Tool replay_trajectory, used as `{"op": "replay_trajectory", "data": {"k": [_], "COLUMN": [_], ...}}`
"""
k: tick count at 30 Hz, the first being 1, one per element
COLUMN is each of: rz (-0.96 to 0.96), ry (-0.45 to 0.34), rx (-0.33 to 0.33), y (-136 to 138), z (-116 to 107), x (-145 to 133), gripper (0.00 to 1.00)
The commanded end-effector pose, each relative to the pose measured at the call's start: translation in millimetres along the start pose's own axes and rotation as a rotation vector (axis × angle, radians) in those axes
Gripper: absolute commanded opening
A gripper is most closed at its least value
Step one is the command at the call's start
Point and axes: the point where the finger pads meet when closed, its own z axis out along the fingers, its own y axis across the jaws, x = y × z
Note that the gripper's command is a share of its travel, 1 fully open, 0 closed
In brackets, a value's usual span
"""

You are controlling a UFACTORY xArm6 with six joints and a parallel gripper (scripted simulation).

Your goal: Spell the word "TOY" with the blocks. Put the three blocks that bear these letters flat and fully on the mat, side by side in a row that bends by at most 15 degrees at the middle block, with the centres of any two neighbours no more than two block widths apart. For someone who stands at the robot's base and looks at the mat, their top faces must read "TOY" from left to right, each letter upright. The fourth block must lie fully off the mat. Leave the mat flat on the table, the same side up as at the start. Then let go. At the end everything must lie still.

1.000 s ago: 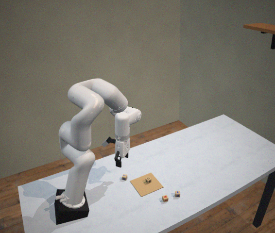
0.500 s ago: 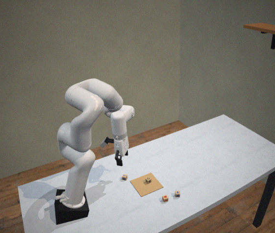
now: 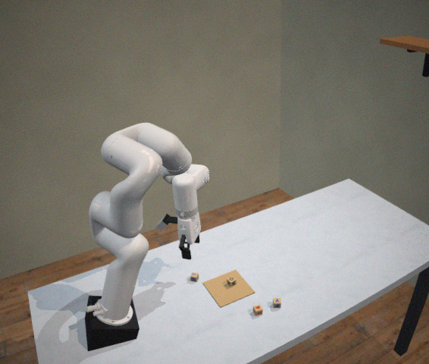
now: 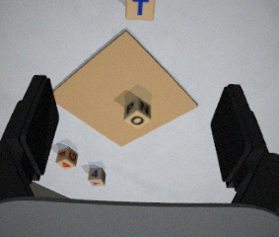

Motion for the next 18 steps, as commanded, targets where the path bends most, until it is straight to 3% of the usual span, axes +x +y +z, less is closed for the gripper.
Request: {"op": "replay_trajectory", "data": {"k": [1,6,18], "rz": [0.018,0.061,0.347], "ry": [0.009,0.030,0.165], "rx": [-0.006,-0.016,-0.074], "y": [1.4,3.1,19.9], "z": [-0.1,1.1,4.9], "x": [2.4,8.6,45.0], "gripper": [1.00,1.00,1.00]}}
